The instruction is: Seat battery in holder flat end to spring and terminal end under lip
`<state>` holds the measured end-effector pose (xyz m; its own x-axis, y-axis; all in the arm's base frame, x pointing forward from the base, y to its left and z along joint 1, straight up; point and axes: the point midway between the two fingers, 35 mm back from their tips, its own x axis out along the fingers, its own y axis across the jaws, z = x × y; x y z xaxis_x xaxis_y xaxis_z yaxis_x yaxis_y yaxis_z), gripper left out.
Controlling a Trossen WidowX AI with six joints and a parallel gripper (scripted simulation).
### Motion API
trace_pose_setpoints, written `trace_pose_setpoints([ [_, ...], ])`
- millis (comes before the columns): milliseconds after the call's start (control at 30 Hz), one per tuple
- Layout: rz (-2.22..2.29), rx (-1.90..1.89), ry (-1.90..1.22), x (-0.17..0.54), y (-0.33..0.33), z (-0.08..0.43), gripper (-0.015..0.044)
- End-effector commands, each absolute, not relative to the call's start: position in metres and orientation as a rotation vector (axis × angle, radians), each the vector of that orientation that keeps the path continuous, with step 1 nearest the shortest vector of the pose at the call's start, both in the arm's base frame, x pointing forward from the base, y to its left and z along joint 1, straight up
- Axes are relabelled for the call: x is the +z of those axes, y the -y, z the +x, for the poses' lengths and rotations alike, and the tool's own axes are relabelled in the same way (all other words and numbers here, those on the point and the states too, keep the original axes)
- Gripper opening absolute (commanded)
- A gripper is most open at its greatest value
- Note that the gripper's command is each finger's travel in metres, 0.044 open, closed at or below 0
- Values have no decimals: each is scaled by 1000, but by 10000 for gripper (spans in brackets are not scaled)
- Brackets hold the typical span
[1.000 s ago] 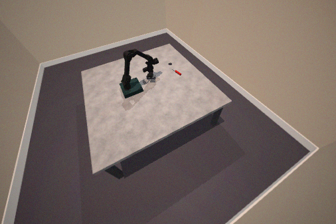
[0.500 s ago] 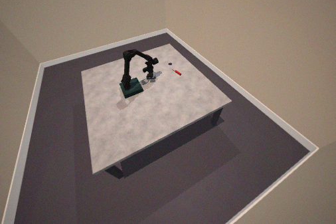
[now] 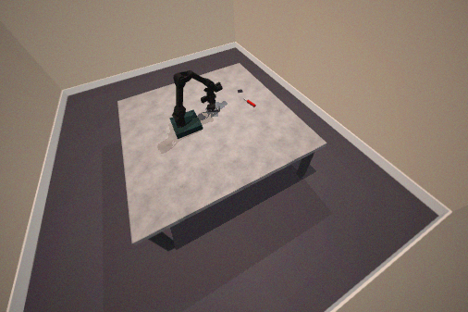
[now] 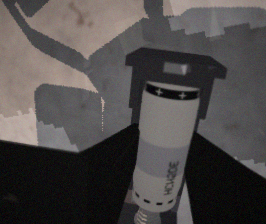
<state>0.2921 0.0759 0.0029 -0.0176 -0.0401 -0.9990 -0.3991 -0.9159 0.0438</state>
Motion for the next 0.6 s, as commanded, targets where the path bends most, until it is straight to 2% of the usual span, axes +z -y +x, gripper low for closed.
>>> trace_pose_setpoints([
  [0, -2000, 2019, -471, 2, -76, 291, 84],
  [400, -2002, 2014, -467, 2, -76, 291, 84],
  [533, -2002, 2014, -467, 2, -76, 291, 186],
  [567, -2002, 2014, -467, 2, -76, 291, 186],
])
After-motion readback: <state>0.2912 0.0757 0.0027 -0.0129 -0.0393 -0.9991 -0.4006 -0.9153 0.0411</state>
